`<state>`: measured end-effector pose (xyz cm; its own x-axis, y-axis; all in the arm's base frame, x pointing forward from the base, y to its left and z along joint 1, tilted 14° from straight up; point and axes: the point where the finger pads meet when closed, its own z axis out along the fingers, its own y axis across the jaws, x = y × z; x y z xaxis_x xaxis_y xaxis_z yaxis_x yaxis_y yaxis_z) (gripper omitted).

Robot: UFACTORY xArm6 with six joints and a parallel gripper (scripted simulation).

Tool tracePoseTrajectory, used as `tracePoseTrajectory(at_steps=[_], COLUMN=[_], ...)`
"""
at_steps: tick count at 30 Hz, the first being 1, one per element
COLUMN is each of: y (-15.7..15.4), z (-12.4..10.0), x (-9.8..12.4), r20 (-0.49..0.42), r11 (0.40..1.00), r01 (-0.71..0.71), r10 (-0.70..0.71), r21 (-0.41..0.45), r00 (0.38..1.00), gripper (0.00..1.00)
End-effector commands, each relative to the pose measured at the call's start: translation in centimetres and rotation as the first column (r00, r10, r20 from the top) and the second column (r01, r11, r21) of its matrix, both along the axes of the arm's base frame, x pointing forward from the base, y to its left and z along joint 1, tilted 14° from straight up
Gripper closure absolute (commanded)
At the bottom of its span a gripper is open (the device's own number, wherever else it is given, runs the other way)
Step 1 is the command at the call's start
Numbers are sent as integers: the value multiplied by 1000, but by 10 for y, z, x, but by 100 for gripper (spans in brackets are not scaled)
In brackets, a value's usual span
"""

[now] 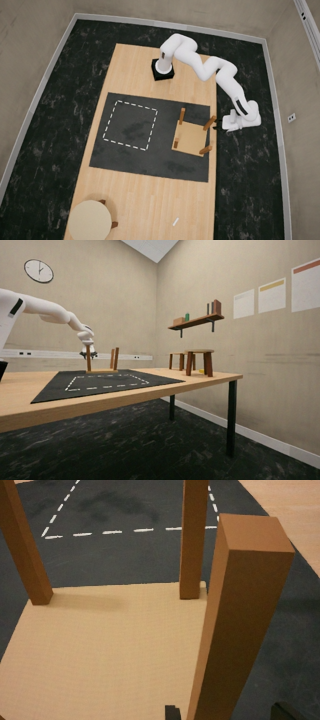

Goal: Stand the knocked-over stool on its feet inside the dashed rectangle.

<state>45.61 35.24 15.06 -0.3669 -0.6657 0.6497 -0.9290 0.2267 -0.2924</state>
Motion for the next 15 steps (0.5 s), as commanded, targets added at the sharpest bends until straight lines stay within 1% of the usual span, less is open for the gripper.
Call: tracePoseTrajectory(at_steps=[1, 15], y=[1, -7], z=[2, -6], x=[0, 1], r20=[3, 3], r11=[1000, 1000], r01=[0, 0], r10=[0, 0], r21=[3, 3], r00=[1000, 1000], gripper=[47, 47])
